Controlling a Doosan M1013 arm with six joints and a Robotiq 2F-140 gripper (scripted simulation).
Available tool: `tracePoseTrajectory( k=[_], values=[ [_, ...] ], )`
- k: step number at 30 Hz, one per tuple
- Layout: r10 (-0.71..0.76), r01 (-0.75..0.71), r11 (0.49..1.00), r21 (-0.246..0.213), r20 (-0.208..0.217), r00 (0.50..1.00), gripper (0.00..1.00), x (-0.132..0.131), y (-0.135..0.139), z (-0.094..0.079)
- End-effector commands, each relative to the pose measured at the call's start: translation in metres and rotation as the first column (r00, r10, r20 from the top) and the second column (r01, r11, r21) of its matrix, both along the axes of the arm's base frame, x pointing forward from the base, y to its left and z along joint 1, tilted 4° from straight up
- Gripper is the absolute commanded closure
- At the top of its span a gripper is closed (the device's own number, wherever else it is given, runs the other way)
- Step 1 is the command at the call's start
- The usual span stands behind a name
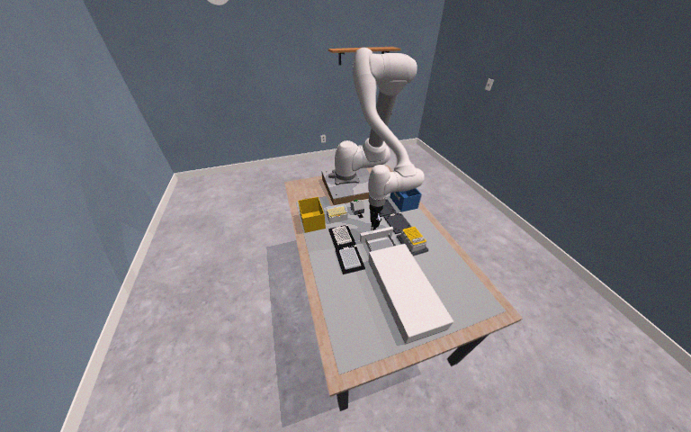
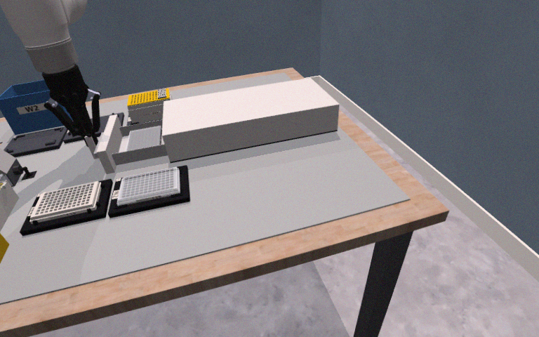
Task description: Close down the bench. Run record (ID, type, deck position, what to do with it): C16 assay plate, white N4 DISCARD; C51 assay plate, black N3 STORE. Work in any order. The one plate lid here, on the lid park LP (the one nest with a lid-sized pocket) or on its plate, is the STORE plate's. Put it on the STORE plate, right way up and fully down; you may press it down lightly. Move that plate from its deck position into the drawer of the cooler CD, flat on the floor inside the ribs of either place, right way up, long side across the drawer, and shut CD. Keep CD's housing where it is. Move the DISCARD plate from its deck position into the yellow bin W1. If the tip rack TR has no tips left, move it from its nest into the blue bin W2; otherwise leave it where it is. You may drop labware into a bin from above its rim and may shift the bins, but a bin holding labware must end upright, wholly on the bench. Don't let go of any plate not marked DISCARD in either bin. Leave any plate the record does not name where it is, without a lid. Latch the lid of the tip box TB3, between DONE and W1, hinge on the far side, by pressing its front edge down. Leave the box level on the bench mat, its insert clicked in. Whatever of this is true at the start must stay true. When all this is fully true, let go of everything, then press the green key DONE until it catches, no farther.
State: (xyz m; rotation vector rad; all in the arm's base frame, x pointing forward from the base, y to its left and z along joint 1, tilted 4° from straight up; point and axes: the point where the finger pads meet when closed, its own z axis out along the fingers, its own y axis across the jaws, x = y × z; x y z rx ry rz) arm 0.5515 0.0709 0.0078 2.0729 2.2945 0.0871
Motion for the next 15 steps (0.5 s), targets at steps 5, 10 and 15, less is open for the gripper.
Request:
tracePoseTrajectory(
  k=[5,10,15],
  values=[
    [0.0,0.0,1.0,0.0,0.0,1.0,1.0,0.008,0.001,0.001],
    [0.0,0.0,1.0,0.0,0.0,1.0,1.0,0.013,0.001,0.001],
    [0.0,0.0,1.0,0.0,0.0,1.0,1.0,0.019,0.002,0.002]
  ],
)
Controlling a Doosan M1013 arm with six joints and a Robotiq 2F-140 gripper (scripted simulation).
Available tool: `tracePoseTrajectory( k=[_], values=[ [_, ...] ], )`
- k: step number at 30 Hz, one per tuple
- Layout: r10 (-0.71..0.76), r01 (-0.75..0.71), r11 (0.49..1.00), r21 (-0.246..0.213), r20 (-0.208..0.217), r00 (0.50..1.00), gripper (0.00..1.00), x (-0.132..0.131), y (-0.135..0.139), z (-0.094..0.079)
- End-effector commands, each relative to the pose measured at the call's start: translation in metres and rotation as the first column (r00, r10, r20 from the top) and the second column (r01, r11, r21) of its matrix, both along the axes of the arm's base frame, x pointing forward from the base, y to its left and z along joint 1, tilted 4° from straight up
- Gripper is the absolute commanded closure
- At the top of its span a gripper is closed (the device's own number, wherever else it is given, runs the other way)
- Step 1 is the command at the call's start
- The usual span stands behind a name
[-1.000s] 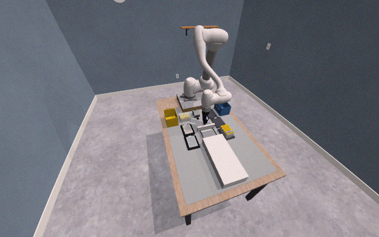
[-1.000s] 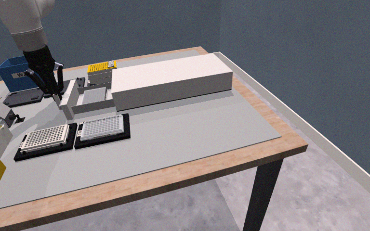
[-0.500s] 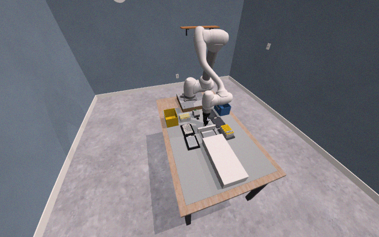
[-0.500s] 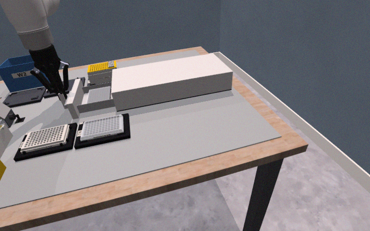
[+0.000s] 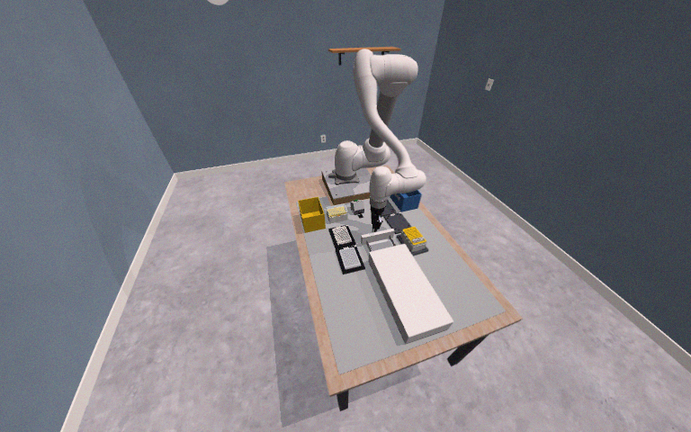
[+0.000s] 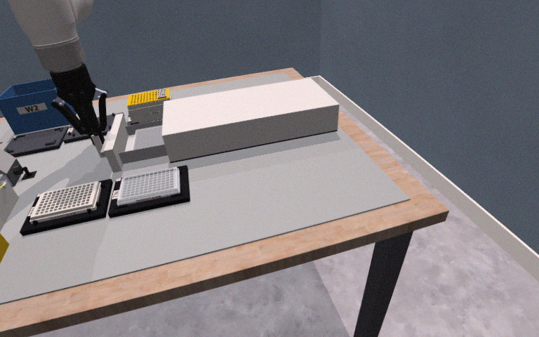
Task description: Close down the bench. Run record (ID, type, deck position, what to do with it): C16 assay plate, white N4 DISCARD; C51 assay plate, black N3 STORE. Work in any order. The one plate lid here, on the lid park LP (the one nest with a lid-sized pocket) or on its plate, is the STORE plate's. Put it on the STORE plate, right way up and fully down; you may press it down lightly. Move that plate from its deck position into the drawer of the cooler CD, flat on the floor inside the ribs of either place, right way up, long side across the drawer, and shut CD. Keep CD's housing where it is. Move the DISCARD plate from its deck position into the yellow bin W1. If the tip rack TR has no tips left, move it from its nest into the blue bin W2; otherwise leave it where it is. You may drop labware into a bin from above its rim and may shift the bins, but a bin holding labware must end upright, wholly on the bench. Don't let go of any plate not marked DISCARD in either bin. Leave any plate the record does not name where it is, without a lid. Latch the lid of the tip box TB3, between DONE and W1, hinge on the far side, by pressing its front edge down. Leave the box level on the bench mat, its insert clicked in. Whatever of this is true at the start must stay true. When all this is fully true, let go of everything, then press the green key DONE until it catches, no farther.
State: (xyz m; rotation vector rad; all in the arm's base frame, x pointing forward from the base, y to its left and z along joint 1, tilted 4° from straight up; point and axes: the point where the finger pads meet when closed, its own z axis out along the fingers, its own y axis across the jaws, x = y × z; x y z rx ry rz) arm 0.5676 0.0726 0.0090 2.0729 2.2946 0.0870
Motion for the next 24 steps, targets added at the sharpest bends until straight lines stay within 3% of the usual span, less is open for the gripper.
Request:
tracePoseTrajectory(
  k=[1,24],
  values=[
    [0.0,0.0,1.0,0.0,0.0,1.0,1.0,0.003,0.0,0.0],
    [0.0,0.0,1.0,0.0,0.0,1.0,1.0,0.028,0.003,0.002]
  ],
)
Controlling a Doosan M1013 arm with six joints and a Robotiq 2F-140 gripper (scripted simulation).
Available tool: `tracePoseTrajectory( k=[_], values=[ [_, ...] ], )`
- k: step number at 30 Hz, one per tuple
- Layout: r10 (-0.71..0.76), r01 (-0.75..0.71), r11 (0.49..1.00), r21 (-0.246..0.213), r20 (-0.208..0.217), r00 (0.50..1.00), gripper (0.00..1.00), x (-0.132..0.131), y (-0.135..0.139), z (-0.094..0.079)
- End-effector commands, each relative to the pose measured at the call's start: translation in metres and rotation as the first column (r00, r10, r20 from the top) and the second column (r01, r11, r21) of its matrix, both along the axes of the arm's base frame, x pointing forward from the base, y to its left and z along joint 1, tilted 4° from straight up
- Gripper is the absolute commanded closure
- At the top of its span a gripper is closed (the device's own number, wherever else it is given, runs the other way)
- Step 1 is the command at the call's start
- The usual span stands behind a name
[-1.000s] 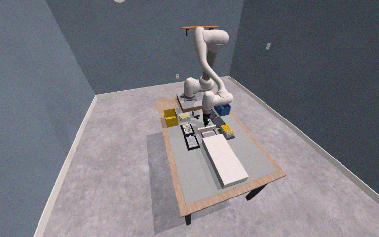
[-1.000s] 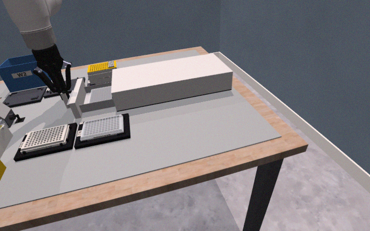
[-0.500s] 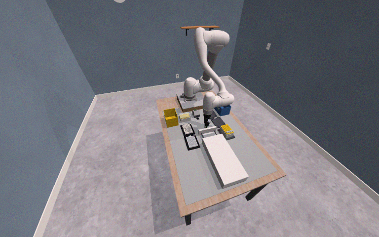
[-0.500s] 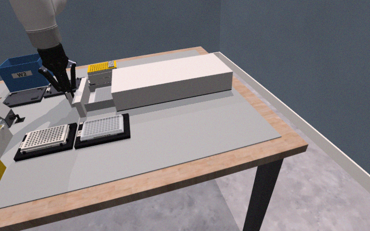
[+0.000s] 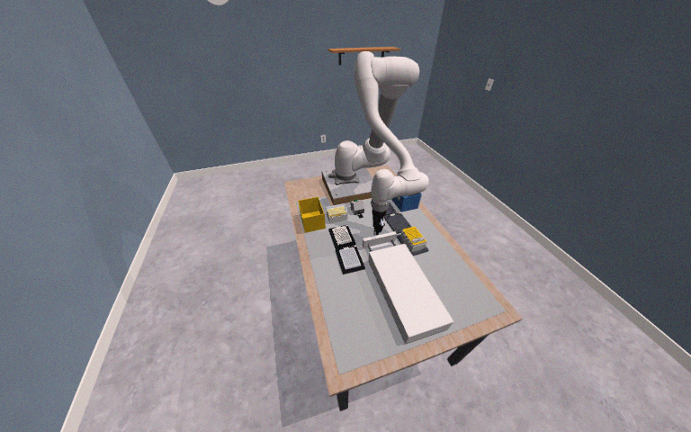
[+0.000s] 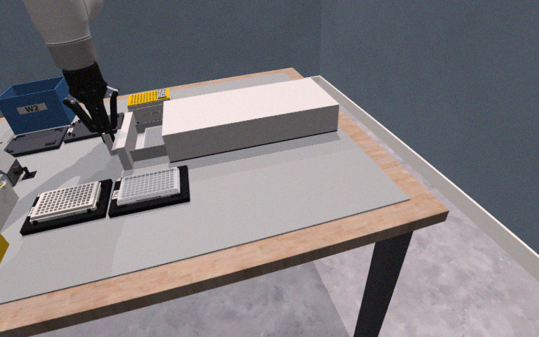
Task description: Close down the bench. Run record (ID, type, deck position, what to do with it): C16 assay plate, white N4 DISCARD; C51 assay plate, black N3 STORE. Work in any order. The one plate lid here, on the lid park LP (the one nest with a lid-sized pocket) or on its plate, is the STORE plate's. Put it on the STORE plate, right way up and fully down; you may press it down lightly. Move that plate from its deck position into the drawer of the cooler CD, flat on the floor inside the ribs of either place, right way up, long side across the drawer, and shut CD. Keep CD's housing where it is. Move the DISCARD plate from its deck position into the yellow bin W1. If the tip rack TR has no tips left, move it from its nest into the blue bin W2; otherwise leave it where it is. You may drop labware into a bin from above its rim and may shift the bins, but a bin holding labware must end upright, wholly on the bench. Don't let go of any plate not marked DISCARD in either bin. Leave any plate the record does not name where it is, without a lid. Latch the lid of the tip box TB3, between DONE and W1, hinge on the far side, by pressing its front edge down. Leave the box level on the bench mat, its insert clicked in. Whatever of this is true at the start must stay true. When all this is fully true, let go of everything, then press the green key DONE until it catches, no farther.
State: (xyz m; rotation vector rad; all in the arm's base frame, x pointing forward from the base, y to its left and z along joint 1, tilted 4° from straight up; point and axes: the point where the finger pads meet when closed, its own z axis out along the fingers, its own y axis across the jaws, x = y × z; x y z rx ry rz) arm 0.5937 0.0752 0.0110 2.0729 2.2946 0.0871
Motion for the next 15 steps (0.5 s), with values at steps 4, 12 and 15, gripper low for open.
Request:
tracePoseTrajectory(
  k=[4,12,15],
  values=[
    [0.0,0.0,1.0,0.0,0.0,1.0,1.0,0.008,0.001,0.001],
    [0.0,0.0,1.0,0.0,0.0,1.0,1.0,0.015,0.002,0.001],
    [0.0,0.0,1.0,0.0,0.0,1.0,1.0,0.019,0.002,0.002]
  ],
)
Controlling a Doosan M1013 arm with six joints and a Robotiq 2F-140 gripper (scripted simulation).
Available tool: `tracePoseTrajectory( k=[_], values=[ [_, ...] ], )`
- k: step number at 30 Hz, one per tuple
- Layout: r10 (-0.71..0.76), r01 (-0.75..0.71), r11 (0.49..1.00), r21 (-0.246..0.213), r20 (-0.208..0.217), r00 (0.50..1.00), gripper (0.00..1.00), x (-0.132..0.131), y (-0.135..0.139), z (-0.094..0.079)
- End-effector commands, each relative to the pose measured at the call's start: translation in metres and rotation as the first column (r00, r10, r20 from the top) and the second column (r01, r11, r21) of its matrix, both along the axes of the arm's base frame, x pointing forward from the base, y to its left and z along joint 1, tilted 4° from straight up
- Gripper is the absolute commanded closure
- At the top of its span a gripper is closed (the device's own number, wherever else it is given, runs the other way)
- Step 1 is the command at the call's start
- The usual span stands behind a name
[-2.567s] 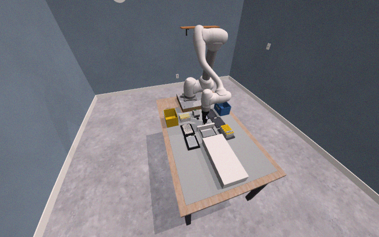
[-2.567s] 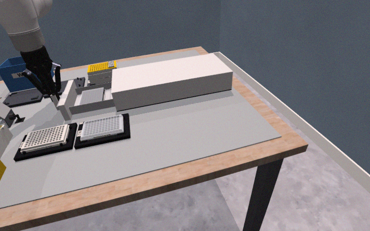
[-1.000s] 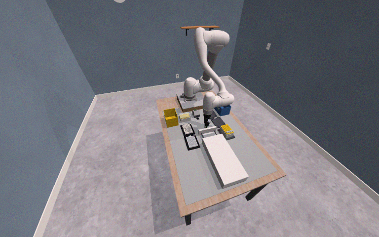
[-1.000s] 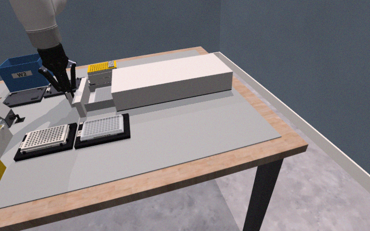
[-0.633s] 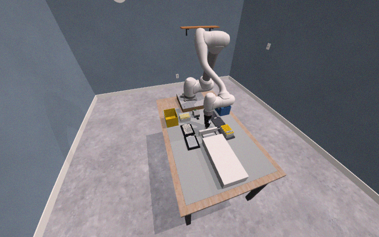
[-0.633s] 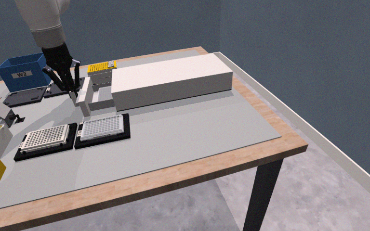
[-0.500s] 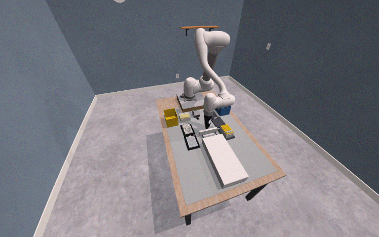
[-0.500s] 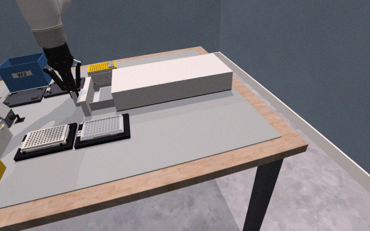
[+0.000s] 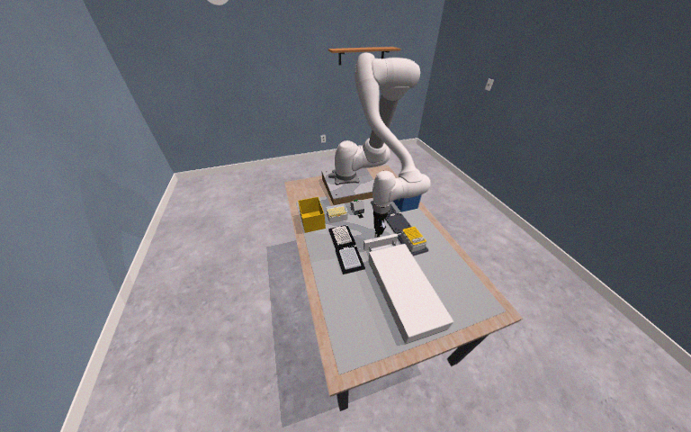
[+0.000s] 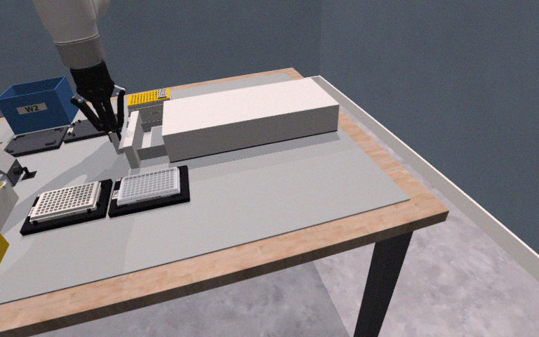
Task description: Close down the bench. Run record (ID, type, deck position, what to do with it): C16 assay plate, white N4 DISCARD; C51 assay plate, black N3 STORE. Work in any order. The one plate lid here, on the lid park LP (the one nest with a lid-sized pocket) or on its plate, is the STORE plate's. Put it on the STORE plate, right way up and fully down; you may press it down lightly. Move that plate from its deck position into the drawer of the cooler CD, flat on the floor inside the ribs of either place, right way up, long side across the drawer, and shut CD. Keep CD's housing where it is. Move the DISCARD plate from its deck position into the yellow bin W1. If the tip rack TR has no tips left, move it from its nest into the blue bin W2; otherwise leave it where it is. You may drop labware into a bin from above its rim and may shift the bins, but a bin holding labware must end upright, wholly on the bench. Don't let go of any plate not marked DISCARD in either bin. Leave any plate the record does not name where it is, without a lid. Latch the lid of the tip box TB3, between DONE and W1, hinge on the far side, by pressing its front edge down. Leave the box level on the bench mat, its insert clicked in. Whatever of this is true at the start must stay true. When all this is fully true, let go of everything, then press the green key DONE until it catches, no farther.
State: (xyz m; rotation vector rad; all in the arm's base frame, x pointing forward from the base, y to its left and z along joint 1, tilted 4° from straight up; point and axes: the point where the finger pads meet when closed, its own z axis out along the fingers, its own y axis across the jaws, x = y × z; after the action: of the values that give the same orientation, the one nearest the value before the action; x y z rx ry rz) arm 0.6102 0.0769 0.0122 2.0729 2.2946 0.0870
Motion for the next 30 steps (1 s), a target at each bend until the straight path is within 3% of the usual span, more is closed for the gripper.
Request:
tracePoseTrajectory(
  k=[1,30],
  values=[
    [0.0,0.0,1.0,0.0,0.0,1.0,1.0,0.004,0.0,0.0],
    [0.0,0.0,1.0,0.0,0.0,1.0,1.0,0.038,0.004,0.003]
  ],
)
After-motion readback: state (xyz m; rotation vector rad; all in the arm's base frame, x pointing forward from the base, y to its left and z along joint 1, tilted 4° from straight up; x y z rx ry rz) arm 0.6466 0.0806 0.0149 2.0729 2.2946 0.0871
